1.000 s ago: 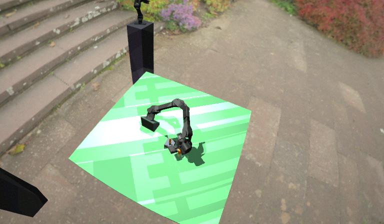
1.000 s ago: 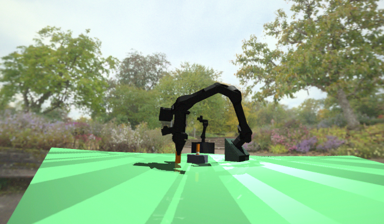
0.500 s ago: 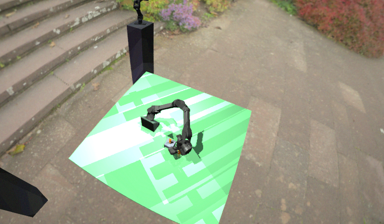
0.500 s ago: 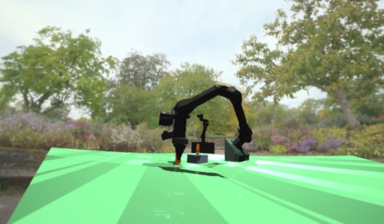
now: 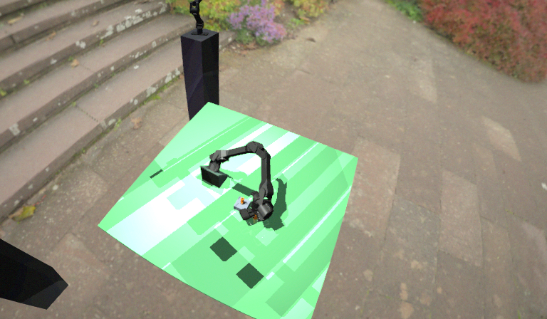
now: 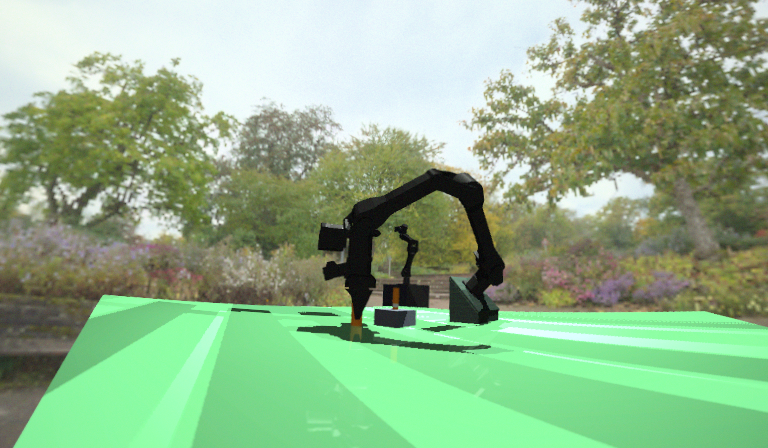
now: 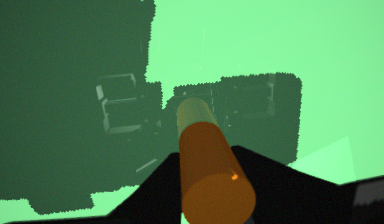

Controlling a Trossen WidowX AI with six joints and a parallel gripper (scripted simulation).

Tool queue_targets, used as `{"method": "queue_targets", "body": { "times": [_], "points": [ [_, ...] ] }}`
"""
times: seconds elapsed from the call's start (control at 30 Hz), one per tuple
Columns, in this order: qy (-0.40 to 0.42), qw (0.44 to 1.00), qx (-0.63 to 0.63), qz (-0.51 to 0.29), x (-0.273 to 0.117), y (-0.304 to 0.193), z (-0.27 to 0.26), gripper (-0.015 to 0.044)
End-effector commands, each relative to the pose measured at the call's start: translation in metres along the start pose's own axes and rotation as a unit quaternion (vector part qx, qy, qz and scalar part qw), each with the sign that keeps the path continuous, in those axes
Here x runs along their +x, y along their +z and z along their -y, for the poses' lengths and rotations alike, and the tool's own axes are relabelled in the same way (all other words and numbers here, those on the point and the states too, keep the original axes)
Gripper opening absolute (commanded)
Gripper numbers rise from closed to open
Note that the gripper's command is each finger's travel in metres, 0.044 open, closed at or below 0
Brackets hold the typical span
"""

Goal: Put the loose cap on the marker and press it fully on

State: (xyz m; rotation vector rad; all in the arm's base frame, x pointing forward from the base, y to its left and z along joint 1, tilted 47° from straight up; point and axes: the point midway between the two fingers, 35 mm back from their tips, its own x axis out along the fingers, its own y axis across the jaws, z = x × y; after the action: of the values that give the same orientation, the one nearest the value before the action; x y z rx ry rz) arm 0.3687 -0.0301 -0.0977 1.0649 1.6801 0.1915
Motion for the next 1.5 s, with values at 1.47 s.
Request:
{"method": "queue_targets", "body": {
  "times": [1.47],
  "points": [
    [-0.007,1.0,-0.005,0.005,-0.11,-0.074,0.034,0.0]
  ]
}}
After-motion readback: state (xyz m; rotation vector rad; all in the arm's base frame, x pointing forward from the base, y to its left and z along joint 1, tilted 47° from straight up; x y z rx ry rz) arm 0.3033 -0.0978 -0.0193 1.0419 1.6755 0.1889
